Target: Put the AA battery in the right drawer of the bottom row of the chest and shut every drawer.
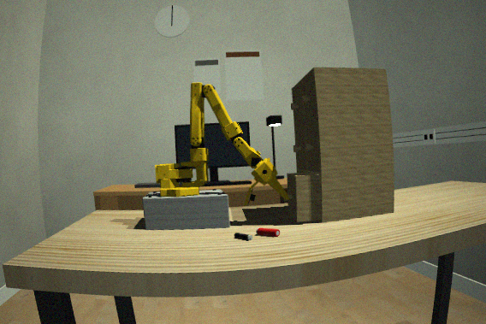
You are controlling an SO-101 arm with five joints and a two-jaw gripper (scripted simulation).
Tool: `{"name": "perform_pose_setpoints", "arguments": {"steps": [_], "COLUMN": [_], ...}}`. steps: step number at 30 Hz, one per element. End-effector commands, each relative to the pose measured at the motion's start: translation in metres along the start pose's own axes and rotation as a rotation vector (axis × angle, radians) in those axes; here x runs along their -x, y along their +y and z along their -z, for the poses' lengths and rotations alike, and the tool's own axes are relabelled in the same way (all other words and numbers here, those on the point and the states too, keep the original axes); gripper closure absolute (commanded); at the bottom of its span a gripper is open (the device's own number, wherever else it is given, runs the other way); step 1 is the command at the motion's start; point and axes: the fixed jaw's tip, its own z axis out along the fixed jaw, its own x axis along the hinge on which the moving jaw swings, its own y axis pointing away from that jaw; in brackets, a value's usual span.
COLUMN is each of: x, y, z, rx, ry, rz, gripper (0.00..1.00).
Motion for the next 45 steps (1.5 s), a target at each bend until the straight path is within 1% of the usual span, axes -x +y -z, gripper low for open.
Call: {"name": "perform_pose_setpoints", "arguments": {"steps": [1,30,45], "x": [-0.0016,-0.0010,-0.0010], "y": [-0.0031,-0.0041,-0.0041], "z": [-0.0014,-0.0015,-0.0015], "rx": [-0.009,-0.011,-0.011], "ry": [0.004,0.004,0.004], "rz": [0.007,0.011,0.011], "gripper": [0.79,0.79,0.89]}}
